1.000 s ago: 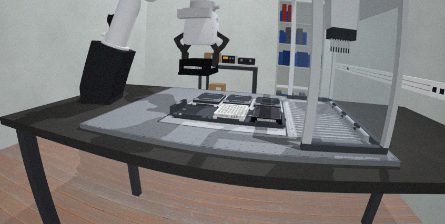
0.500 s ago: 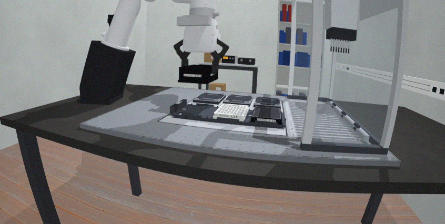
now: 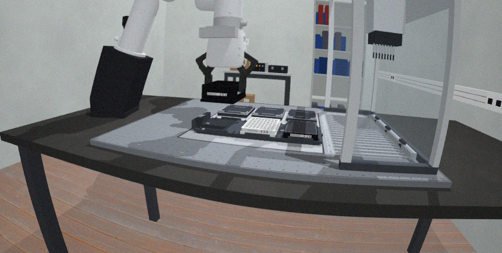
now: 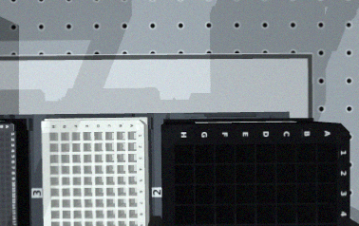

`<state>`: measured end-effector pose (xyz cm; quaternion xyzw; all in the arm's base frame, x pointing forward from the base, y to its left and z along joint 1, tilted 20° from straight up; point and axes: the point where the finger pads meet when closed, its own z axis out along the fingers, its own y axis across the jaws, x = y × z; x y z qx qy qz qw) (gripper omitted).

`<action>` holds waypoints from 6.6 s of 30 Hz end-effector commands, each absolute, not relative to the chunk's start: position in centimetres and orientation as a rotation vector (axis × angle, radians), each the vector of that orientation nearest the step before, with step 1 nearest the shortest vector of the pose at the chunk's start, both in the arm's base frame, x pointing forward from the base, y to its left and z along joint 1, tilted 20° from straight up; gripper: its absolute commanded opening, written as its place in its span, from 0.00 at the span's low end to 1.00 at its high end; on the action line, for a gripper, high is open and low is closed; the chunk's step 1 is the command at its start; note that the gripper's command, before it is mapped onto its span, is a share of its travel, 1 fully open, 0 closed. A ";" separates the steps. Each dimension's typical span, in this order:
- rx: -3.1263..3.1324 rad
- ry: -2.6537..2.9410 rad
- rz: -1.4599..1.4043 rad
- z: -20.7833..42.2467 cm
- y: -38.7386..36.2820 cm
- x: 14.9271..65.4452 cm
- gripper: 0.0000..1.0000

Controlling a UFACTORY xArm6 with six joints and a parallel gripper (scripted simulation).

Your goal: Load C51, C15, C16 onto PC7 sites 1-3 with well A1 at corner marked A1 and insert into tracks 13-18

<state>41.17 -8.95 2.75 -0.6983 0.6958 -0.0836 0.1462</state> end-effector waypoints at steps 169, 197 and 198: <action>-2.007 1.999 -0.246 1.5 -8.9 41.7 1.00; -2.007 1.999 -0.247 5.3 -9.2 40.4 1.00; -2.007 1.999 -0.247 5.5 -9.2 40.4 1.00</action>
